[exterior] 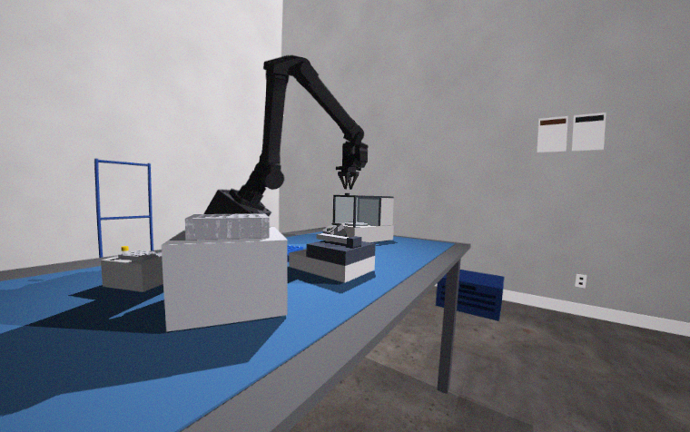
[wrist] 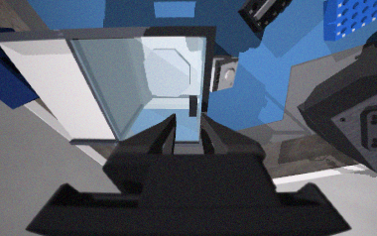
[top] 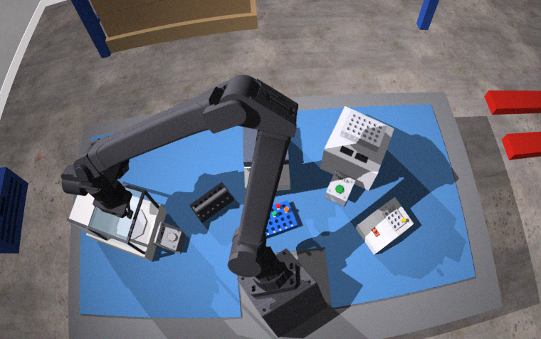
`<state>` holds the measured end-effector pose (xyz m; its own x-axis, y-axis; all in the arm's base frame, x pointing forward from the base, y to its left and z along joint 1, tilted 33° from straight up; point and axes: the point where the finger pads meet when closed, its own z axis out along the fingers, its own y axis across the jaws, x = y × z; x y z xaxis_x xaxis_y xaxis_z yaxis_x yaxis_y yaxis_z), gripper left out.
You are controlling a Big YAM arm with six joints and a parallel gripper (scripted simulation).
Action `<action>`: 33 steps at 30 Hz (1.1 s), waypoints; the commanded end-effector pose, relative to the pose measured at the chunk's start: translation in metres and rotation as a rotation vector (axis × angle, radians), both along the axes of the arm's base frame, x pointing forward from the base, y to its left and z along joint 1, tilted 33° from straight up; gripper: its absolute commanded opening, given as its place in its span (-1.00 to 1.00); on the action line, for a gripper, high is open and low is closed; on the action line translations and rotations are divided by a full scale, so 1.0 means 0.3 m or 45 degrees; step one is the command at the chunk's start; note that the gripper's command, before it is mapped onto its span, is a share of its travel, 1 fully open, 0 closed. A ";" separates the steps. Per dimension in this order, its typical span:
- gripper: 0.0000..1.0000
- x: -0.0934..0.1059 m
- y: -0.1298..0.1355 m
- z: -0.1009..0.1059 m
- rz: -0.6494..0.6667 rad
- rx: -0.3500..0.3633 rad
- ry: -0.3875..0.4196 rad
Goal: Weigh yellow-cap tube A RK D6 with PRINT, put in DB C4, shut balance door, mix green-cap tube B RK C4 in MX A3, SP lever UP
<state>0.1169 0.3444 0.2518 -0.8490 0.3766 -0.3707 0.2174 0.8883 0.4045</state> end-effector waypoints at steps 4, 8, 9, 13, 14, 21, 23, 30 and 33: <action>-0.40 -0.029 0.013 0.111 -0.004 0.067 -0.002; -0.40 -0.041 0.004 0.124 -0.004 0.063 0.000; -0.40 -0.044 -0.001 0.133 -0.004 0.068 -0.001; -0.40 -0.051 0.001 0.145 -0.004 0.063 0.000; -0.40 -0.051 0.001 0.145 -0.004 0.063 0.000; -0.40 -0.070 -0.015 0.185 -0.004 0.072 0.001; -0.40 -0.073 -0.011 0.178 -0.004 0.059 0.003; -0.40 -0.059 -0.025 0.135 -0.008 0.029 0.002; -0.40 -0.059 -0.025 0.135 -0.008 0.029 0.002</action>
<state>0.0992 0.3334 0.2799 -0.8492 0.3757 -0.3712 0.2186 0.8898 0.4006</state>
